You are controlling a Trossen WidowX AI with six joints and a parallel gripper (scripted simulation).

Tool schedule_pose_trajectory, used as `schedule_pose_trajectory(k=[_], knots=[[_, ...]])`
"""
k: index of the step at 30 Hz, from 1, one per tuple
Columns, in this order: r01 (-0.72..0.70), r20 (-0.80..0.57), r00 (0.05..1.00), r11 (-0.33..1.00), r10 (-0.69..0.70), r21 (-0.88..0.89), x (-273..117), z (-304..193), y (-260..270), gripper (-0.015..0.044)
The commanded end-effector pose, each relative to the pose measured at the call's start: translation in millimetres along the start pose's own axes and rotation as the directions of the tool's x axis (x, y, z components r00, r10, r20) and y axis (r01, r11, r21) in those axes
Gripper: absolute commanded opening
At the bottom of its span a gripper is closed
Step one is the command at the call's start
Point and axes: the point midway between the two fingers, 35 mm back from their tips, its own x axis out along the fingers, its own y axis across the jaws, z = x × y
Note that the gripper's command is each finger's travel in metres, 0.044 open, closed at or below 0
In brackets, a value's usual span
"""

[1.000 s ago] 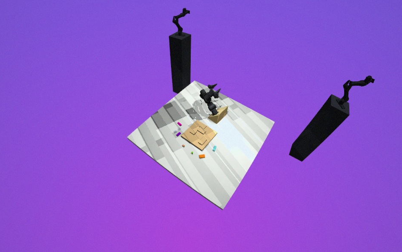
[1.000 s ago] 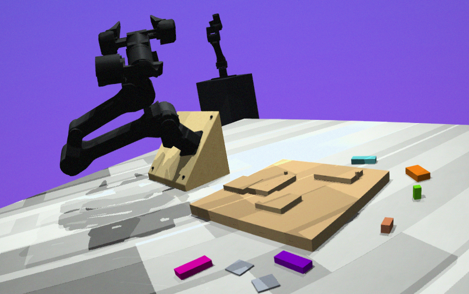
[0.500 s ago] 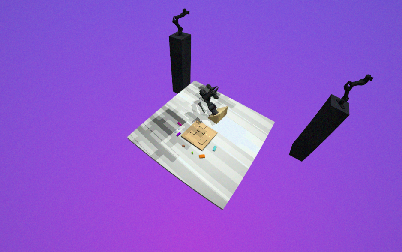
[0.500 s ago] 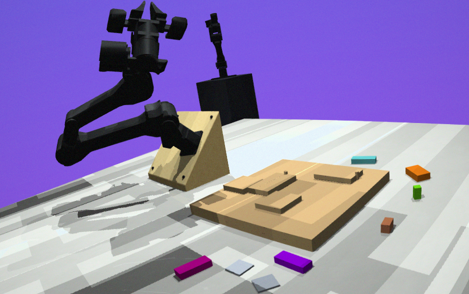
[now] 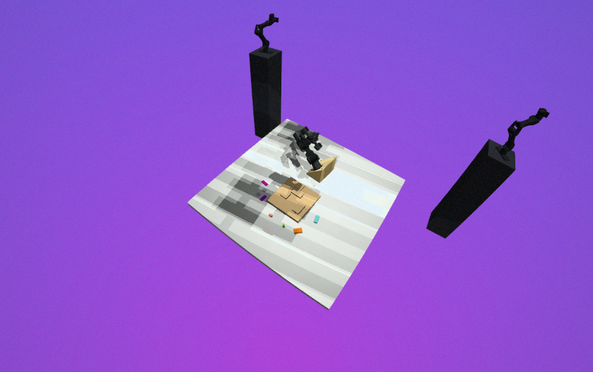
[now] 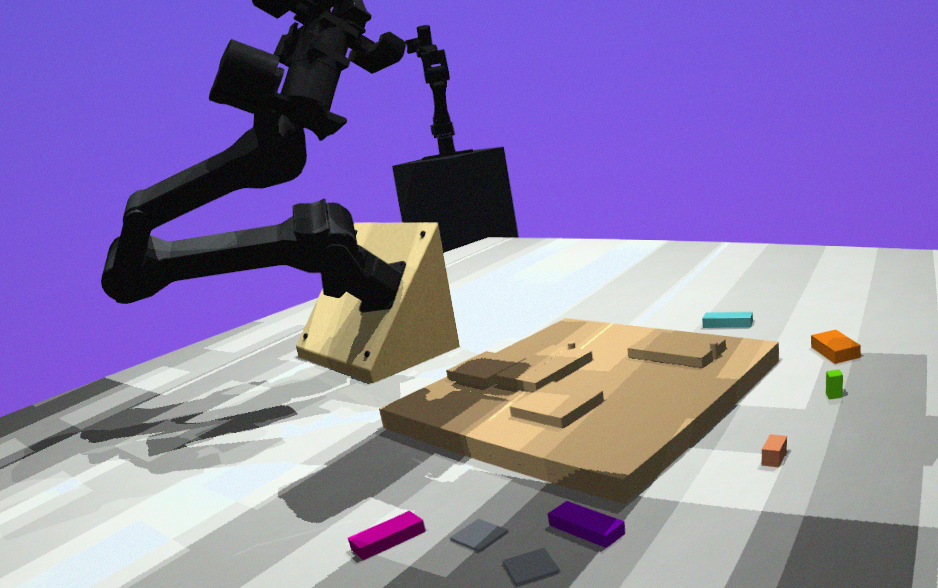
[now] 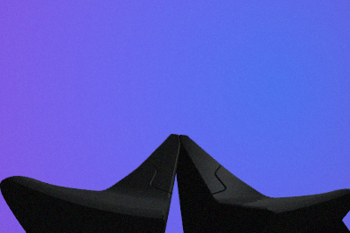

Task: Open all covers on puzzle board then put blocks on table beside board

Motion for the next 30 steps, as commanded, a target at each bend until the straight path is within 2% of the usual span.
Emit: schedule_pose_trajectory(k=[1,15,30], knots=[[-0.024,-0.078,0.996,0.994,0.032,0.104,2.2,-19.4,5.3,0.0000],[-0.014,-0.341,0.922,0.898,0.182,0.440,-4.0,-85.4,31.0,0.0000],[0.150,-0.558,0.734,0.709,0.387,0.689,-31.5,-146.7,68.0,0.0000]])
